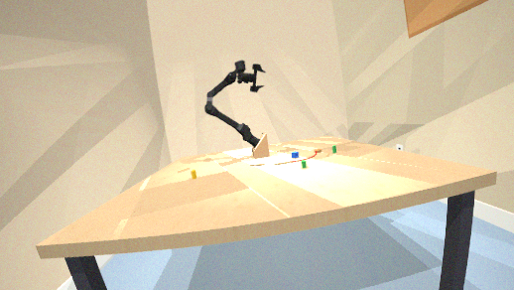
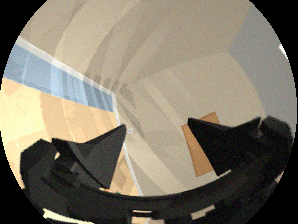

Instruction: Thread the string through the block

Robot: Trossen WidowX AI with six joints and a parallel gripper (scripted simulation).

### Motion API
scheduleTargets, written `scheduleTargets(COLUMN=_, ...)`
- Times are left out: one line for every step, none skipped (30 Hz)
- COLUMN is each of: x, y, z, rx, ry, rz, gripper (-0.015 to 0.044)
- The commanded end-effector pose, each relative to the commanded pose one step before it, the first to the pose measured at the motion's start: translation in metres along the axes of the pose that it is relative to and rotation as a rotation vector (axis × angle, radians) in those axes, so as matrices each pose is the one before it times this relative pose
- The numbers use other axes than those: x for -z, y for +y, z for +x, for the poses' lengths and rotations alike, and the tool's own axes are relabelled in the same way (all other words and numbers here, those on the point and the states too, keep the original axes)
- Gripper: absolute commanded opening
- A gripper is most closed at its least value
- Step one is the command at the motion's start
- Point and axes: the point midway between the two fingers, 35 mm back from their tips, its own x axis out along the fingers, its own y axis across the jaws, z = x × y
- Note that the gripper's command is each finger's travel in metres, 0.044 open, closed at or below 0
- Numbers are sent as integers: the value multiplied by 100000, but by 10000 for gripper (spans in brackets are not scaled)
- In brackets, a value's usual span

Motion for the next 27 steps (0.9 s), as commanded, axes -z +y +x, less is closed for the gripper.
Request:
scheduleTargets(x=6529, y=-564, z=1132, rx=-1764, ry=16025, rz=12155, gripper=440)
scheduleTargets(x=1487, y=-201, z=408, rx=-588, ry=3597, rz=2993, gripper=440)
scheduleTargets(x=1479, y=-200, z=421, rx=-637, ry=3559, rz=2997, gripper=440)
scheduleTargets(x=1470, y=-198, z=434, rx=-688, ry=3521, rz=2999, gripper=440)
scheduleTargets(x=1407, y=-179, z=478, rx=-766, ry=3618, rz=2612, gripper=440)
scheduleTargets(x=1390, y=-172, z=496, rx=-830, ry=3601, rz=2554, gripper=440)
scheduleTargets(x=1379, y=-165, z=511, rx=-893, ry=3568, rz=2539, gripper=440)
scheduleTargets(x=1520, y=-162, z=625, rx=-1106, ry=4215, rz=2487, gripper=440)
scheduleTargets(x=1626, y=-158, z=696, rx=-1302, ry=4512, rz=2649, gripper=440)
scheduleTargets(x=1605, y=-142, z=720, rx=-1413, ry=4463, rz=2601, gripper=440)
scheduleTargets(x=1583, y=-125, z=745, rx=-1524, ry=4412, rz=2549, gripper=440)
scheduleTargets(x=1560, y=-108, z=768, rx=-1636, ry=4360, rz=2492, gripper=440)
scheduleTargets(x=1535, y=-90, z=792, rx=-1747, ry=4306, rz=2431, gripper=440)
scheduleTargets(x=1509, y=-73, z=816, rx=-1857, ry=4251, rz=2364, gripper=440)
scheduleTargets(x=1482, y=-55, z=839, rx=-1967, ry=4194, rz=2293, gripper=440)
scheduleTargets(x=1453, y=-36, z=861, rx=-2075, ry=4135, rz=2216, gripper=440)
scheduleTargets(x=1424, y=-18, z=884, rx=-2182, ry=4075, rz=2135, gripper=440)
scheduleTargets(x=1501, y=5, z=987, rx=-2497, ry=4380, rz=2164, gripper=440)
scheduleTargets(x=1500, y=29, z=1037, rx=-2685, ry=4412, rz=2104, gripper=440)
scheduleTargets(x=1458, y=51, z=1062, rx=-2808, ry=4331, rz=1983, gripper=440)
scheduleTargets(x=1414, y=73, z=1086, rx=-2927, ry=4247, rz=1854, gripper=440)
scheduleTargets(x=1369, y=95, z=1109, rx=-3042, ry=4162, rz=1719, gripper=440)
scheduleTargets(x=1322, y=117, z=1131, rx=-3152, ry=4073, rz=1578, gripper=440)
scheduleTargets(x=1273, y=137, z=1152, rx=-3256, ry=3983, rz=1431, gripper=440)
scheduleTargets(x=1223, y=157, z=1171, rx=-3353, ry=3890, rz=1278, gripper=440)
scheduleTargets(x=1171, y=177, z=1189, rx=-3445, ry=3795, rz=1120, gripper=440)
scheduleTargets(x=1119, y=195, z=1206, rx=-3529, ry=3698, rz=956, gripper=440)
